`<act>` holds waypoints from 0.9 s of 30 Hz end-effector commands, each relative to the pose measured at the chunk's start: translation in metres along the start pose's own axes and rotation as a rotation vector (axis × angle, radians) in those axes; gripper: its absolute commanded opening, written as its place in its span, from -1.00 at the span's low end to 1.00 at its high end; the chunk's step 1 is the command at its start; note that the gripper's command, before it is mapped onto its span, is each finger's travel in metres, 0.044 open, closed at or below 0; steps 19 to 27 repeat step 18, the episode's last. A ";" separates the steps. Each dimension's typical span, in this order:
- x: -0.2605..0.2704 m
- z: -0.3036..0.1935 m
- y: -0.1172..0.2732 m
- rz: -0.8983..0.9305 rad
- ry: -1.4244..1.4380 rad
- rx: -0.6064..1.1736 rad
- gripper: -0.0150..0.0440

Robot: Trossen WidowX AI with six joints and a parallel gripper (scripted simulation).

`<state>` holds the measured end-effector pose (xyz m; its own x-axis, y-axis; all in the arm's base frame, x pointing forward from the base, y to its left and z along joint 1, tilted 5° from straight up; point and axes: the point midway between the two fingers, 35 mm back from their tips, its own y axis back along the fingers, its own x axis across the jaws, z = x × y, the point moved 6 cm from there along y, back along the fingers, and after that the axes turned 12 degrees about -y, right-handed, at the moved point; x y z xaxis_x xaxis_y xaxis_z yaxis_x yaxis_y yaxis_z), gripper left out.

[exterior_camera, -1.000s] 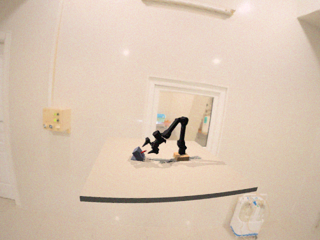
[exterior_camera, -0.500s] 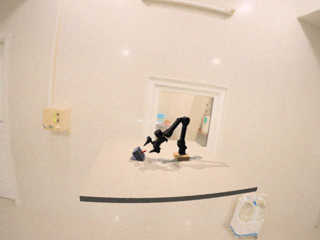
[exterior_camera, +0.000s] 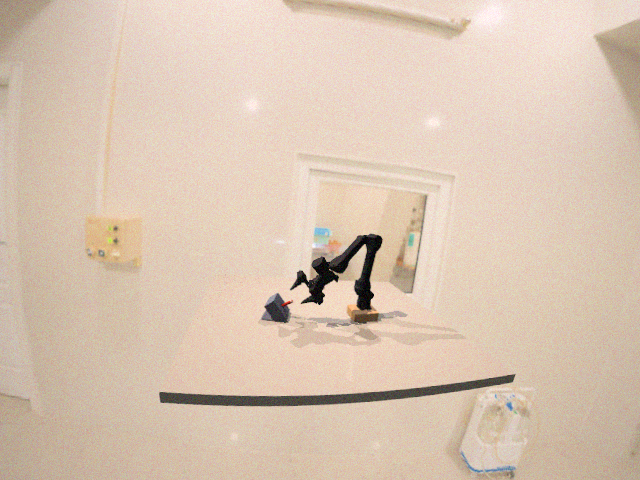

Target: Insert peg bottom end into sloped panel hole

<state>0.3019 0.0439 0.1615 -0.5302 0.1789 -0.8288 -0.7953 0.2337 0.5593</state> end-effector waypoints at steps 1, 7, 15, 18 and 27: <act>0.000 0.000 0.006 -0.003 -0.005 0.001 1.00; 0.000 0.000 0.013 -0.004 -0.005 0.000 1.00; 0.000 0.000 0.023 -0.005 -0.005 -0.001 1.00; 0.000 0.000 0.025 -0.005 -0.005 -0.001 1.00; 0.000 0.000 0.025 -0.005 -0.005 -0.001 1.00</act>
